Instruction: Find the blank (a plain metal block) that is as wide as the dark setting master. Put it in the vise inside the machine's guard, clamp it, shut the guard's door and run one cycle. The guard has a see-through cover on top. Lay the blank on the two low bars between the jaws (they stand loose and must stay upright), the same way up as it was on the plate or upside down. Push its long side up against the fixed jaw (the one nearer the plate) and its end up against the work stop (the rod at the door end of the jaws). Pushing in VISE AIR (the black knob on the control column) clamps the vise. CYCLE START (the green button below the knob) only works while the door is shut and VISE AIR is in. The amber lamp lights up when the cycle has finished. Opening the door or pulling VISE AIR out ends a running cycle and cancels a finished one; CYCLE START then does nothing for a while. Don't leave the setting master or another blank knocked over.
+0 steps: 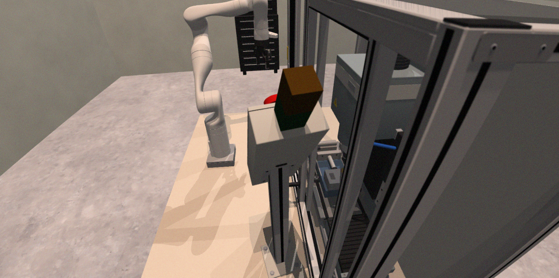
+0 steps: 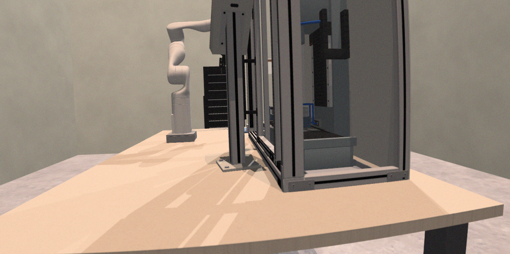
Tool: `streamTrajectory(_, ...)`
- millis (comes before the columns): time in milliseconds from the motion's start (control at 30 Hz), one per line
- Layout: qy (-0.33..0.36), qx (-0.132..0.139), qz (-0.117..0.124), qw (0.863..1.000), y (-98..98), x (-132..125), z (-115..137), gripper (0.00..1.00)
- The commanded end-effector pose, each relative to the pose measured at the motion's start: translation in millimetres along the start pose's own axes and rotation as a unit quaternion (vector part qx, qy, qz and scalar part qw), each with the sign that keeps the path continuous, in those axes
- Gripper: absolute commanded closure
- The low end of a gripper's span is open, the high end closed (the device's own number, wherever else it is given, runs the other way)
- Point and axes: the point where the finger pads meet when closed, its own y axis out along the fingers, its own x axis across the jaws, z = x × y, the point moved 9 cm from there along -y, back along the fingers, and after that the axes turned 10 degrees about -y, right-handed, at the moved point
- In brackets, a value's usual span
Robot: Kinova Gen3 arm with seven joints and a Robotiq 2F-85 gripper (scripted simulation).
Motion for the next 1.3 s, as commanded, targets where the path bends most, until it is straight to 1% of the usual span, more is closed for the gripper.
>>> streamTrajectory(0,-0.077,0.008,-0.001,0.997,-3.1,2.0,0.1,0.0)
streamTrajectory(400,-0.077,0.008,-0.001,0.997,-3.1,2.0,0.1,0.0)
streamTrajectory(467,-0.117,0.005,0.0,0.993,-2.3,0.9,0.1,0.0)
streamTrajectory(567,-0.186,0.006,-0.001,0.983,-2.3,1.2,0.1,0.0)
streamTrajectory(967,-0.186,0.006,-0.001,0.983,-2.3,1.2,0.1,0.0)
streamTrajectory(1033,-0.225,0.003,0.0,0.974,-1.9,0.8,0.1,0.0)
streamTrajectory(1133,-0.292,0.005,-0.001,0.957,-2.7,1.8,0.6,0.0)
streamTrajectory(1267,-0.292,0.005,-0.001,0.957,-2.7,1.8,0.6,0.0)
